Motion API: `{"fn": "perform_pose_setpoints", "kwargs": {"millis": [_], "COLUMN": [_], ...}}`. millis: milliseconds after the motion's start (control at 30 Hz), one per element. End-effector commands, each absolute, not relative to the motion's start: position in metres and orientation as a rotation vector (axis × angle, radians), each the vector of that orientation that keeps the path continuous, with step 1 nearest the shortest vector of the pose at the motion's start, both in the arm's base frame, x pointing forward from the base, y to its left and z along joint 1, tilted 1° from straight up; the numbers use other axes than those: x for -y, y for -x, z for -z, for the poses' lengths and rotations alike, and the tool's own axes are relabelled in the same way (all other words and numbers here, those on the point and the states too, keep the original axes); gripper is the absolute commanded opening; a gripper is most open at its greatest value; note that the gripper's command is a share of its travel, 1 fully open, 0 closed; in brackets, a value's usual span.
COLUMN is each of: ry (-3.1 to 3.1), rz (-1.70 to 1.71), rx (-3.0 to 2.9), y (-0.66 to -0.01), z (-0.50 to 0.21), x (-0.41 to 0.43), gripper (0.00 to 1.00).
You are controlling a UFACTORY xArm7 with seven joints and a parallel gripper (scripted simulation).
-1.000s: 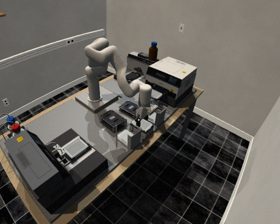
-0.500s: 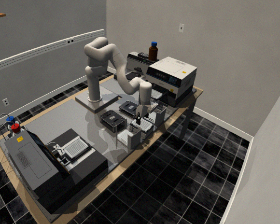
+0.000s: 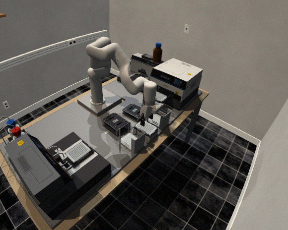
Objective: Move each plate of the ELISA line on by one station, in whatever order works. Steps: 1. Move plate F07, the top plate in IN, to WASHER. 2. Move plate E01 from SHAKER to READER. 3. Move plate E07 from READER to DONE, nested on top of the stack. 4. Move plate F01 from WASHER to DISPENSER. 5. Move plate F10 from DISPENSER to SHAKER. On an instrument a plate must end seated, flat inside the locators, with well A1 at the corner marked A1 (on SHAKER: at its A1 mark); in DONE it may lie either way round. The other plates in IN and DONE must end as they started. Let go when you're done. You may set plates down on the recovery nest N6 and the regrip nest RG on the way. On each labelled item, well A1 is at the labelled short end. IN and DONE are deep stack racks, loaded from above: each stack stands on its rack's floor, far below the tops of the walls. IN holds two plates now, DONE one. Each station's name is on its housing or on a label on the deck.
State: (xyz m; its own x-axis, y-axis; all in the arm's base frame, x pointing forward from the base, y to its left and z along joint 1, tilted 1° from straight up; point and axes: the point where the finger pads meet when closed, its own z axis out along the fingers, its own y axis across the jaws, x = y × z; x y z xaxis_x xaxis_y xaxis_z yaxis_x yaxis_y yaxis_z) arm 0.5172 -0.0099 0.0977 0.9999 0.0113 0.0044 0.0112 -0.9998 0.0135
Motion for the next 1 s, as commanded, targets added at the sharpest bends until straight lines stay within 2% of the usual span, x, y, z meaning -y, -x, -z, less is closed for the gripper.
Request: {"fn": "perform_pose_setpoints", "kwargs": {"millis": [0, 967], "ry": [-3.128, -3.128], "rz": [-0.014, -0.014], "rx": [-0.018, -0.018], "y": [-0.519, -0.518], "z": [-0.105, -0.140], "x": [0.010, 0.009], "gripper": [1.00, 1.00]}}
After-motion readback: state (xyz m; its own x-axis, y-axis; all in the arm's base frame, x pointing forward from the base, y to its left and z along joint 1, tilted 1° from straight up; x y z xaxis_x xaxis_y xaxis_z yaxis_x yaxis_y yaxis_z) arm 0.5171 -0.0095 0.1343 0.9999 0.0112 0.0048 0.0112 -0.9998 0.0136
